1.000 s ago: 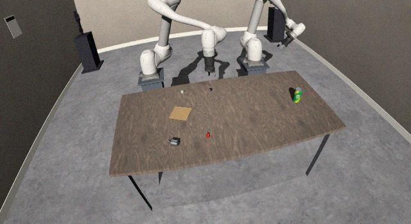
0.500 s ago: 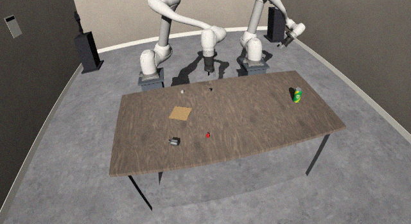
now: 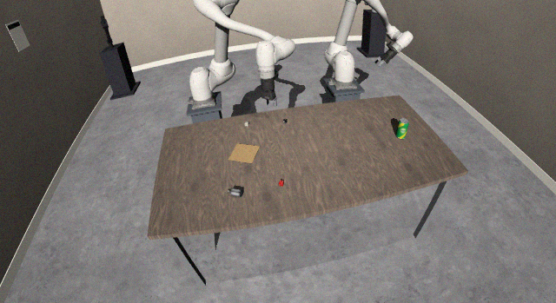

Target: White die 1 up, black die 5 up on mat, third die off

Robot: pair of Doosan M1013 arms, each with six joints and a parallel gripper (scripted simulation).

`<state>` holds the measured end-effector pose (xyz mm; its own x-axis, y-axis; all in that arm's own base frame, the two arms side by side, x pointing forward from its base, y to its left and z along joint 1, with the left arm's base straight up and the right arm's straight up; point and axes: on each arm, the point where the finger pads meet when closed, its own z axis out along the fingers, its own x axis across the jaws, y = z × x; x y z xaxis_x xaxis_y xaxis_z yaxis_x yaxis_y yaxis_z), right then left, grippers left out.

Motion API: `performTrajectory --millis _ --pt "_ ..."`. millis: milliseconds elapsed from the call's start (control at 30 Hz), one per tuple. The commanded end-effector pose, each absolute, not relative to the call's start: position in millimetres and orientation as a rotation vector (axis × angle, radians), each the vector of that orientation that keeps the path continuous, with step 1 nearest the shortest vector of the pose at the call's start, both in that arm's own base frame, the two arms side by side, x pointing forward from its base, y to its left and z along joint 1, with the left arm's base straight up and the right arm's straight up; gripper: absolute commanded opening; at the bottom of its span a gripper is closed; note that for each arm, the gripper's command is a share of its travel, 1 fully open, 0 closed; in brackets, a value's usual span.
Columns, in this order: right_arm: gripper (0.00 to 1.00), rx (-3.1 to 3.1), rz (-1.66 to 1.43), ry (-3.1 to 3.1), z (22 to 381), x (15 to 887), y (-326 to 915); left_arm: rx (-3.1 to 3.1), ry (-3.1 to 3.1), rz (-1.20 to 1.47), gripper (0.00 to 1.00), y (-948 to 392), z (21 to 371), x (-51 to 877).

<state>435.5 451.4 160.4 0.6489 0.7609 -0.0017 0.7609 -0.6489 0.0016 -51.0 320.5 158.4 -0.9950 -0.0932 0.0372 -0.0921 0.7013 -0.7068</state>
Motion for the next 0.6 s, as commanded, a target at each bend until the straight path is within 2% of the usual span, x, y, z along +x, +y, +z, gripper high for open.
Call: performTrajectory --millis 0,333,567 --pt "1.00 2.835 0.000 1.353 160.8 433.3 422.3 -0.158 2.897 -1.202 1.00 320.8 158.8 -51.1" --pt "1.00 2.768 0.000 1.485 154.4 411.9 323.7 -0.158 2.897 -1.202 1.00 320.8 158.8 -51.1" --pt "1.00 2.749 0.000 1.521 151.5 403.0 298.4 -0.158 2.897 -1.202 1.00 320.8 158.8 -51.1"
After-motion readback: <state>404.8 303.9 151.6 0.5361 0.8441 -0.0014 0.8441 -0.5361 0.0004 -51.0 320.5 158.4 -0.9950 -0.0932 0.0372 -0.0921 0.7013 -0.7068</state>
